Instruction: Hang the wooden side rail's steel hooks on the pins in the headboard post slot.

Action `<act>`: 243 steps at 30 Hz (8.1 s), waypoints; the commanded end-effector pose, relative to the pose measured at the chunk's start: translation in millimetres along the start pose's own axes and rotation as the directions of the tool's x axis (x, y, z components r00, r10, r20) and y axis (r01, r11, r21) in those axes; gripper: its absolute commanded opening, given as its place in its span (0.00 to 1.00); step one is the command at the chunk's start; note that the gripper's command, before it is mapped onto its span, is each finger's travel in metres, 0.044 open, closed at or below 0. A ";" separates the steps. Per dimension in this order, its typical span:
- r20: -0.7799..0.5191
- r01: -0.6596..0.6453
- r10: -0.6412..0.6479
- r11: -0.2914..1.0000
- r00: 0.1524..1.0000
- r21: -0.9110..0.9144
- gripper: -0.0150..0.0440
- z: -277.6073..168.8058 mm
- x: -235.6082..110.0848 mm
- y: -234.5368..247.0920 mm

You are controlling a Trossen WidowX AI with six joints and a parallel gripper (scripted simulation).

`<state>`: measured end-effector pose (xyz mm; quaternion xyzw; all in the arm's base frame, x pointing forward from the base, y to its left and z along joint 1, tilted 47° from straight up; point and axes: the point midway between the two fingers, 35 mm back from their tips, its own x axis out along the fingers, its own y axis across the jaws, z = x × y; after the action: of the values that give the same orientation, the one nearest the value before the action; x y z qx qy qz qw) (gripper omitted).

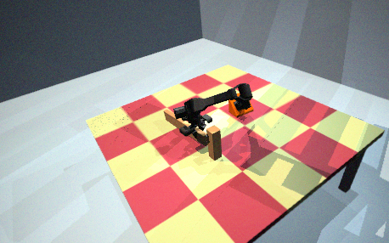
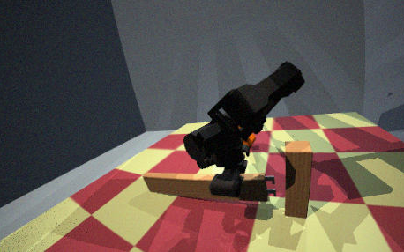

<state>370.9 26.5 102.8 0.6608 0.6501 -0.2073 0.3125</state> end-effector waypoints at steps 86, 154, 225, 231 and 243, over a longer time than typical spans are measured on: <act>0.000 -0.010 0.010 1.000 1.000 0.003 0.25 -11.0 -3.6 2.4; 0.000 -0.010 0.010 1.000 1.000 0.003 0.25 -18.8 -3.6 3.1; 0.000 -0.010 0.010 1.000 1.000 0.003 0.25 -26.5 -3.6 3.7; 0.000 -0.010 0.010 1.000 1.000 0.003 0.25 -27.1 -3.5 3.6; 0.000 -0.010 0.010 1.000 1.000 0.003 0.25 -28.4 -3.3 3.6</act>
<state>369.3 44.8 122.3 0.6608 0.6499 -0.2080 0.3126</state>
